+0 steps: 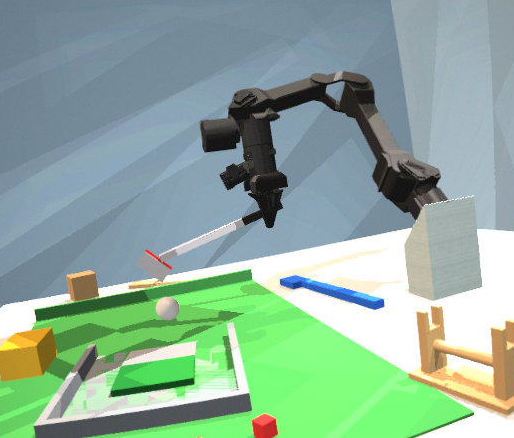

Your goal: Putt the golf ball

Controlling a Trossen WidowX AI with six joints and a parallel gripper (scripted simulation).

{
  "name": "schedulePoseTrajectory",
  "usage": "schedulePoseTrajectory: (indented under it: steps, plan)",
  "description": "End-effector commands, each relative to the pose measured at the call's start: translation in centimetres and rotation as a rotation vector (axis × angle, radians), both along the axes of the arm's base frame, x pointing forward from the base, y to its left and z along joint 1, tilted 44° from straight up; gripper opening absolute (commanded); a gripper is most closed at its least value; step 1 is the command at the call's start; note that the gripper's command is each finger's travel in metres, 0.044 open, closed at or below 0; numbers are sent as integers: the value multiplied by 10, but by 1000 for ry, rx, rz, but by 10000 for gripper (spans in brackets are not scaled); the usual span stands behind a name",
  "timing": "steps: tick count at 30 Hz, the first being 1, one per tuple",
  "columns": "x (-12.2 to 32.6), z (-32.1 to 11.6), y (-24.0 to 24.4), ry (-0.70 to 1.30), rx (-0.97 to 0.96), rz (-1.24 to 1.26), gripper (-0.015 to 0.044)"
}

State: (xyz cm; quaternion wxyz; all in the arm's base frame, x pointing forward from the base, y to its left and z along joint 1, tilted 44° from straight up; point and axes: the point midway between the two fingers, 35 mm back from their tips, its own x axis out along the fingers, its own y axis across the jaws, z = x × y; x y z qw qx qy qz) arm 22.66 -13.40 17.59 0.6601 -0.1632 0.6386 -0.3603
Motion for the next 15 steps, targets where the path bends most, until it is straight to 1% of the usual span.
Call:
schedulePoseTrajectory:
  steps: [1, 6, 15]
  plan:
    - [-1, -6, -9, -6, -8, 3, 0]
    - [-4, -20, -23, -7, -11, 3, 0]
    - [-4, -27, -30, -7, -11, 3, 0]
